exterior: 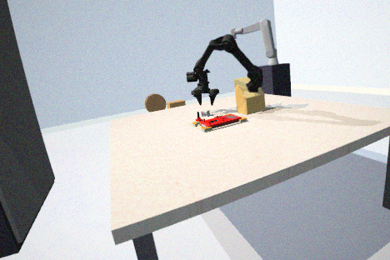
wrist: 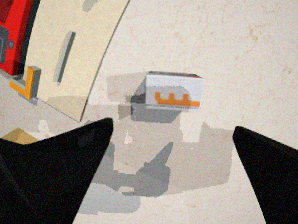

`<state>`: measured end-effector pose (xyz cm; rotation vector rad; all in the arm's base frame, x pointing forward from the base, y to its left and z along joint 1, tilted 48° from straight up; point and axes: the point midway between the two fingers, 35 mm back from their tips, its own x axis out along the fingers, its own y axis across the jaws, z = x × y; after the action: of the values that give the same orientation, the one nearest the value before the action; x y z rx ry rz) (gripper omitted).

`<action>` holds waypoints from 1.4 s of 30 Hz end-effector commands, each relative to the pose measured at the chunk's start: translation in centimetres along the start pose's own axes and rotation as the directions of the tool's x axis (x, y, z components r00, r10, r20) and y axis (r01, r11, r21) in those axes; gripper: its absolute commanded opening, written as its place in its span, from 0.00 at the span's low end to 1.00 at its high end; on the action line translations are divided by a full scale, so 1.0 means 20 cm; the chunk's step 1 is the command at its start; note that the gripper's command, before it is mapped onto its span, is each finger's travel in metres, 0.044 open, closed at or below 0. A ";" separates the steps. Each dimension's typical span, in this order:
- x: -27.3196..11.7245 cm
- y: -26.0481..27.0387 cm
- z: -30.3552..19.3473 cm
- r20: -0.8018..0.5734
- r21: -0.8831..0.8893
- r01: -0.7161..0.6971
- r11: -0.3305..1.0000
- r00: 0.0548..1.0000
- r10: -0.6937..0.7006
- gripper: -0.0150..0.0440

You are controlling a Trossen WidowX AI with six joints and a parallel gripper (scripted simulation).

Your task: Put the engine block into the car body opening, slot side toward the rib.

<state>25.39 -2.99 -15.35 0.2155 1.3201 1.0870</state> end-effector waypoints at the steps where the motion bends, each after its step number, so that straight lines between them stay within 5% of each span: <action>1: 0.00 0.00 0.08 -0.015 -0.002 0.004 1.000 1.000 -0.004 1.00; 38: 0.27 0.01 0.09 -0.013 -0.002 0.001 1.000 1.000 -0.001 1.00; 42: 0.27 0.01 0.09 -0.013 -0.002 0.001 1.000 1.000 -0.001 0.82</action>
<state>26.35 1.53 -18.18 0.1947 1.3252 1.0904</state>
